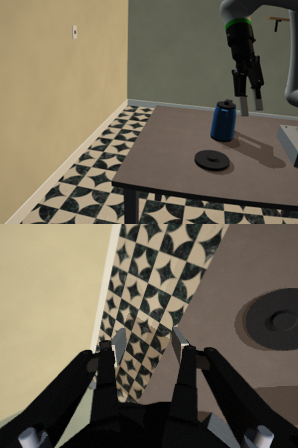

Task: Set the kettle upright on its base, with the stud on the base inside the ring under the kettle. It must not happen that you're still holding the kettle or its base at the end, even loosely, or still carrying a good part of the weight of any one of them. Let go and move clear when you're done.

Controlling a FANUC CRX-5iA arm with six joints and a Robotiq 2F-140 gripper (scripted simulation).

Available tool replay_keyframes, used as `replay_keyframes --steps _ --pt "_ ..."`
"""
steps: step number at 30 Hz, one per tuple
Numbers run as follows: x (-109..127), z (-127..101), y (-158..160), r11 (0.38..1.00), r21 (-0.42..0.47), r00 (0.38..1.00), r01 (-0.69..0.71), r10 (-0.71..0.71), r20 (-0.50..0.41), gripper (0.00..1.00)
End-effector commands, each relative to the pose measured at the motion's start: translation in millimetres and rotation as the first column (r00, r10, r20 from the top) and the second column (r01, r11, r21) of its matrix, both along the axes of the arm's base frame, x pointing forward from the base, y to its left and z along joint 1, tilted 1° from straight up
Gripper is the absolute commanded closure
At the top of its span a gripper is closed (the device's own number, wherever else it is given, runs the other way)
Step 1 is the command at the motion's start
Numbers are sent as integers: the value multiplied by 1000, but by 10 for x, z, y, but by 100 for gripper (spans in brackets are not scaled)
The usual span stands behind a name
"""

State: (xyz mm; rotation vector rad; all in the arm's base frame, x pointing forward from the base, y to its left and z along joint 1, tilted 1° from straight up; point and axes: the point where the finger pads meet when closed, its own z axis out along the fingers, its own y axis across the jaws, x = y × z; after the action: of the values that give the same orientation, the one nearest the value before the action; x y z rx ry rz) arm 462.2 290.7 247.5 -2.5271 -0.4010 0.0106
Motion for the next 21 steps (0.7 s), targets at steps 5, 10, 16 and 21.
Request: replay_keyframes --steps 5,10,16,21 --pt "-17 122 12 897 -248 908 -365 402 116 53" --pt "-17 140 12 825 -331 843 -459 522 131 53" --pt "-17 149 13 570 -530 619 -628 778 103 53" --pt "-15 149 9 515 -563 573 -646 815 89 53"
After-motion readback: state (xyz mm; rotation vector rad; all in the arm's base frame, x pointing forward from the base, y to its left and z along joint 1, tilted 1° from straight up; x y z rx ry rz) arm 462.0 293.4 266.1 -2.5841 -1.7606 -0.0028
